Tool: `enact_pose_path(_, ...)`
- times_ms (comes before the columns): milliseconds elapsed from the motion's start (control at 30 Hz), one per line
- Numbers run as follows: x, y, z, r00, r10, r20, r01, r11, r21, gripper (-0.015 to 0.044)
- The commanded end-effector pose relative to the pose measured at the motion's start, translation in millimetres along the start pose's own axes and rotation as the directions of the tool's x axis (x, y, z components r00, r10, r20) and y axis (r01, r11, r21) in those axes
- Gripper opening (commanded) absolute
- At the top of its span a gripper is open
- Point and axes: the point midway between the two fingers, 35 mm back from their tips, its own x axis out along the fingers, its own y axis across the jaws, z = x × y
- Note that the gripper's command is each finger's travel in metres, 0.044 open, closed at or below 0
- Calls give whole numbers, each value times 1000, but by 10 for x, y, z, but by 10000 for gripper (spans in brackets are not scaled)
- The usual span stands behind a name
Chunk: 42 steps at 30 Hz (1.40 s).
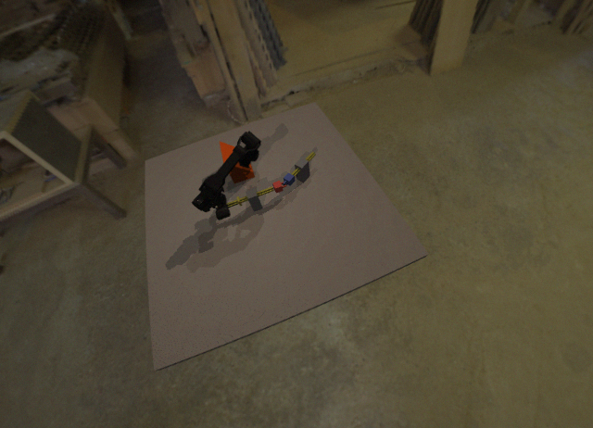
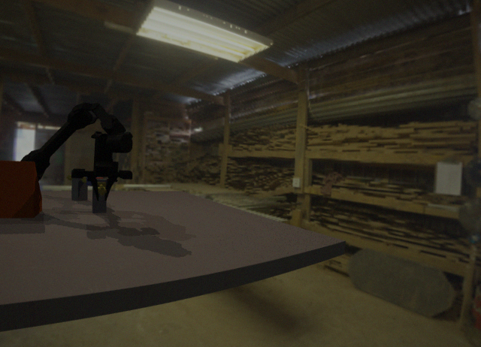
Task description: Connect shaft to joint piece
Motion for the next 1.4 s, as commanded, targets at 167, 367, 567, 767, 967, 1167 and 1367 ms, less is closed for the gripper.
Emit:
enact_pose_path(167,5,4,-164,1000,4,-10,-4,1000,2,0)
enact_pose_path(367,6,4,-252,1000,4,-11,-4,1000,2,0)
enact_pose_path(567,6,5,-341,1000,4,-12,-4,1000,2,0)
enact_pose_path(767,6,5,-425,1000,4,-13,-4,1000,2,0)
enact_pose_path(967,6,4,-444,1000,4,-13,-4,1000,2,0)
enact_pose_path(1167,2,0,-413,1000,-2,-4,2,1000,1,0)
enact_pose_path(1367,2,0,-413,1000,-2,-4,2,1000,1,0)
